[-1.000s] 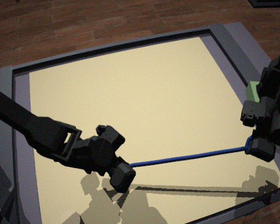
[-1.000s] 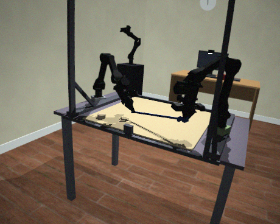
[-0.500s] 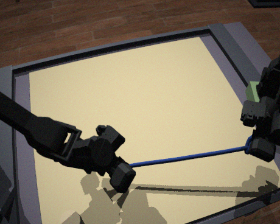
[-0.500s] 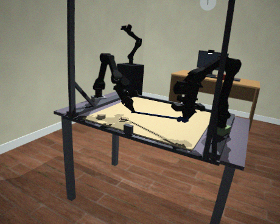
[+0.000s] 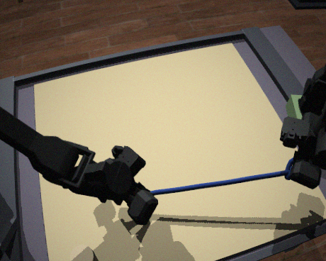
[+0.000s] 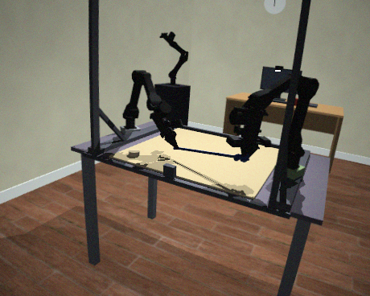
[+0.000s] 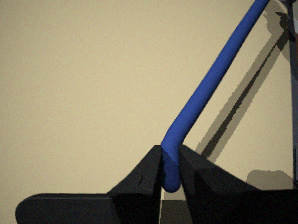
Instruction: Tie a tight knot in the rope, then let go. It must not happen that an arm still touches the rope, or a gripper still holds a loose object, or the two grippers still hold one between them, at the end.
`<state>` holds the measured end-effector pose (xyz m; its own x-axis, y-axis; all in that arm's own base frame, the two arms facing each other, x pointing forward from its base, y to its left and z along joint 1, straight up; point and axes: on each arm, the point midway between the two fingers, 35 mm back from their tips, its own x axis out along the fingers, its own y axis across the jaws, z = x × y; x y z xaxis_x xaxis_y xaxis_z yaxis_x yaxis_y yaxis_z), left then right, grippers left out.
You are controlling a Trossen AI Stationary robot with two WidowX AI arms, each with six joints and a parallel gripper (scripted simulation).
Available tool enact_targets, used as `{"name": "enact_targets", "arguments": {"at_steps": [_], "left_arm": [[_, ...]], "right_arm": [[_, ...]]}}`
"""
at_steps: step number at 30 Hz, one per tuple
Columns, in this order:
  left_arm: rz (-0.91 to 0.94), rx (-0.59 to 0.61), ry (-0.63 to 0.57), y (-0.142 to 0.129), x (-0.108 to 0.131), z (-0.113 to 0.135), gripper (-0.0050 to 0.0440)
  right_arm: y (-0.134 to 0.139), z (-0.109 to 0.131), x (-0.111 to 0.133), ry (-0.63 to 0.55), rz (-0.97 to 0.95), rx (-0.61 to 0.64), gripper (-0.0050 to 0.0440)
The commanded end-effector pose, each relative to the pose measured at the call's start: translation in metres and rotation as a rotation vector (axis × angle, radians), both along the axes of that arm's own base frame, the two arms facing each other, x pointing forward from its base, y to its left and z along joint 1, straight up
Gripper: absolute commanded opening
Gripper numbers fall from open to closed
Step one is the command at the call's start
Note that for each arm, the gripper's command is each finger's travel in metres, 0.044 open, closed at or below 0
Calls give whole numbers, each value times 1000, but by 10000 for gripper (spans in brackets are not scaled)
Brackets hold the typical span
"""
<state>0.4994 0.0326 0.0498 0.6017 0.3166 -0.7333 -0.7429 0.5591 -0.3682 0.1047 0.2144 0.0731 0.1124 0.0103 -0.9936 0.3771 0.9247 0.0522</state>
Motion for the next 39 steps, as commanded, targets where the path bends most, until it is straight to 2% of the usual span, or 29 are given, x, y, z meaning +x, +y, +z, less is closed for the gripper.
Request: {"name": "enact_targets", "arguments": {"at_steps": [1,30,39], "left_arm": [[-36,-9,122,-15,-27,-29,45],[-36,-9,122,-15,-27,-29,45],[-36,-9,122,-15,-27,-29,45]], "right_arm": [[0,-21,-22,105,78,2,30],[-4,-58,-2,104,78,1,30],[-4,-59,-2,104,78,1,30]]}}
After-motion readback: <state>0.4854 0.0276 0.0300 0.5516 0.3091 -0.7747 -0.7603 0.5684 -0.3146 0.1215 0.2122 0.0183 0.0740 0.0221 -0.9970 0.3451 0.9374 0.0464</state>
